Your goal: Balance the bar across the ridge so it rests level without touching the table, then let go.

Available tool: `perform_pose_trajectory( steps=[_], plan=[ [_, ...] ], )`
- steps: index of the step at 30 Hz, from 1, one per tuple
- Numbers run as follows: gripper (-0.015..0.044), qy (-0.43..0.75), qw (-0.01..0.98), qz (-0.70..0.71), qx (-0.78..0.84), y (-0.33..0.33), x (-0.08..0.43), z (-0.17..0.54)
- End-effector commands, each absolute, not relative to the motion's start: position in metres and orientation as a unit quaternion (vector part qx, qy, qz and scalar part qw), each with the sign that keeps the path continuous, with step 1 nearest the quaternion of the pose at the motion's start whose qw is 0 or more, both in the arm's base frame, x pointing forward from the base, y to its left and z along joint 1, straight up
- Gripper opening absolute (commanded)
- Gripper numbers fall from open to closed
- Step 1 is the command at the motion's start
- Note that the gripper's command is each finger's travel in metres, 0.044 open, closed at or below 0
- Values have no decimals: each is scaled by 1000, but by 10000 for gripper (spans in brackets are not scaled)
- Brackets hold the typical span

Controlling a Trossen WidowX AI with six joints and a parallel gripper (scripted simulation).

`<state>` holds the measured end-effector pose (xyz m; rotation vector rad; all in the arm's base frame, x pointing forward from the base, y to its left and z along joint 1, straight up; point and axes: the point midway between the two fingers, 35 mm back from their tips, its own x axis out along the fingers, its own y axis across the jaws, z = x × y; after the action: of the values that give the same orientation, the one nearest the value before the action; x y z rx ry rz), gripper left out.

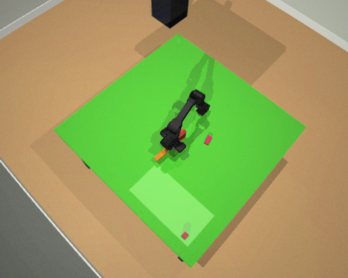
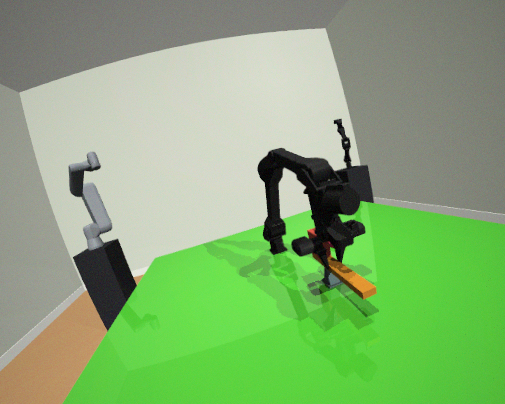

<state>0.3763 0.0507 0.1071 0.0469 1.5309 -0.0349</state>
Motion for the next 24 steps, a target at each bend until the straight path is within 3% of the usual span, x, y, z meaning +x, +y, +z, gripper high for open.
perform_pose_trajectory(
  steps=[1, 24],
  plan=[
    [0, 693, 720, -18, 23, 51, 377, 104],
    [0, 692, 721, -16, 21, 51, 377, 108]
  ],
)
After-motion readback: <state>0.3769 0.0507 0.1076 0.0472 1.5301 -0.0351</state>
